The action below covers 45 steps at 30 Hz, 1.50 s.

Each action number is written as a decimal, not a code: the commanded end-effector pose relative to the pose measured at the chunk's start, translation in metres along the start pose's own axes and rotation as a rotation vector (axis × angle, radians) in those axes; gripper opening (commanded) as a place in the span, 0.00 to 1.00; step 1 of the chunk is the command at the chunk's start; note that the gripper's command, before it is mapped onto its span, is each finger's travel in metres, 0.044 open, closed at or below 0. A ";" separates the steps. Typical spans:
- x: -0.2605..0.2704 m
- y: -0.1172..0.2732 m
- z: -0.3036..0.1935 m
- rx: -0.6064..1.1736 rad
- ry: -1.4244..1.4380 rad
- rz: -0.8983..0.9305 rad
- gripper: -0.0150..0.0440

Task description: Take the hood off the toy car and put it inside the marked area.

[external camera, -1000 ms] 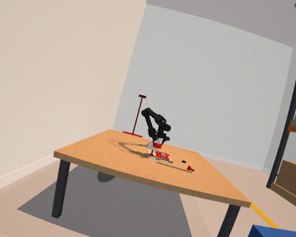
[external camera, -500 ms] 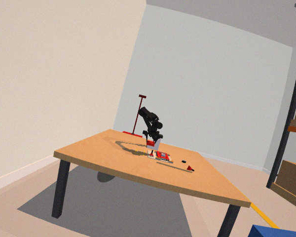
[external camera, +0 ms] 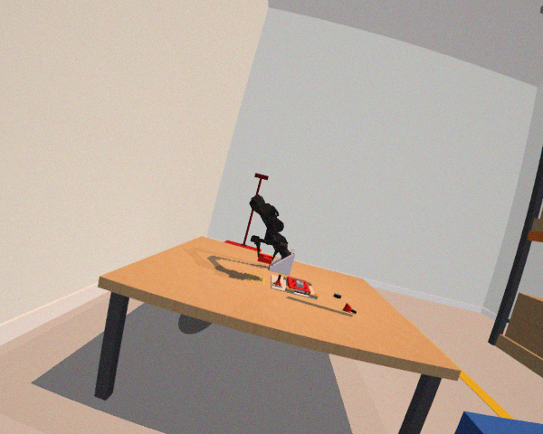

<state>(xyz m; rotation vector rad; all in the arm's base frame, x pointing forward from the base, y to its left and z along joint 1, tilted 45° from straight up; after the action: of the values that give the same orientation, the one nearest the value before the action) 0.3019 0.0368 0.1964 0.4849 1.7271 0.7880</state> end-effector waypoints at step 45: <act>-0.011 -0.026 -0.008 0.001 0.002 -0.005 0.25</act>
<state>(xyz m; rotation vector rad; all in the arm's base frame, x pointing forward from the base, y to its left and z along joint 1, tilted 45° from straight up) 0.2993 0.0111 0.1883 0.4834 1.7243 0.7871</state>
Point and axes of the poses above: the point midway between the two fingers, 35 mm back from their tips, its own y axis back along the fingers, its own x axis across the jaws, z = x × y, the point moved 10 cm from there along y, back along the fingers, and after that the axes turned 14 degrees about y, right-handed, at the moved point
